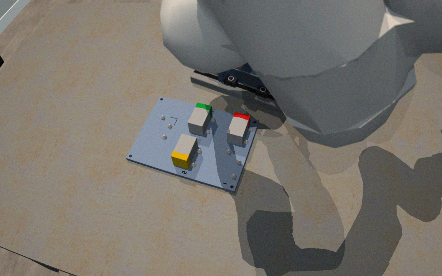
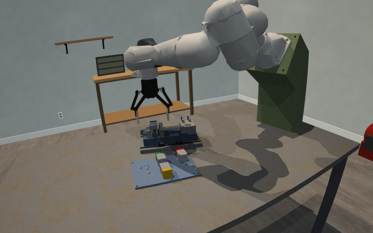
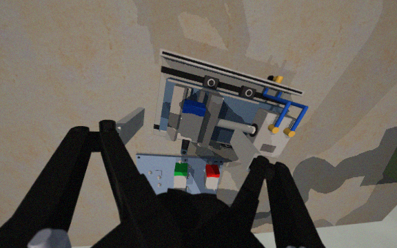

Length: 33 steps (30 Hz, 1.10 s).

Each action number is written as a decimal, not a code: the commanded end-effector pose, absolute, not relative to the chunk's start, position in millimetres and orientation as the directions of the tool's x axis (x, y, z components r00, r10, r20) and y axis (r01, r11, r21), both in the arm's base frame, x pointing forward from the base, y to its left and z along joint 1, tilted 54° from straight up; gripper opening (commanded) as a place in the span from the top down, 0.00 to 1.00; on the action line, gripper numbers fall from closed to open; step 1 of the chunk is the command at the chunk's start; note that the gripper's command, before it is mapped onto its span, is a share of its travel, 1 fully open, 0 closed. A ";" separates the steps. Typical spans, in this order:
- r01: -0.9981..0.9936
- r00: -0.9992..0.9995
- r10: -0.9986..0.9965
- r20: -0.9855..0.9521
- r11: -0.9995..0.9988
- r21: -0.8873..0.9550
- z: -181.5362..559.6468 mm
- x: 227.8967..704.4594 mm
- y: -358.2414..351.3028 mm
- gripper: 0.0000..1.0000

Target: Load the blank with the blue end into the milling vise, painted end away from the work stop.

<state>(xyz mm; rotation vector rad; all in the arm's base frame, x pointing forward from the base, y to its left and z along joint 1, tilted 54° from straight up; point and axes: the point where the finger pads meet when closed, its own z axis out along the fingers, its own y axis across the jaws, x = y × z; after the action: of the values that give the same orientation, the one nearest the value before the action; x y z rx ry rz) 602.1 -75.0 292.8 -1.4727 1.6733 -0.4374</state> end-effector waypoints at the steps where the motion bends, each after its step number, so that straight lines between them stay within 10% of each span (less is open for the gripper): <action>1: -0.638 0.046 -0.933 -0.358 0.248 -0.729 292.9 602.1 -75.1 0.00; 33: -0.636 0.043 -0.932 -0.359 0.252 -0.729 296.2 598.5 -76.8 0.00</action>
<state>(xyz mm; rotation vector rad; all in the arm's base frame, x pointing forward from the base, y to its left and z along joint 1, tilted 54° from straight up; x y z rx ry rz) 600.2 -76.9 295.6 -1.4679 1.6737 -0.4424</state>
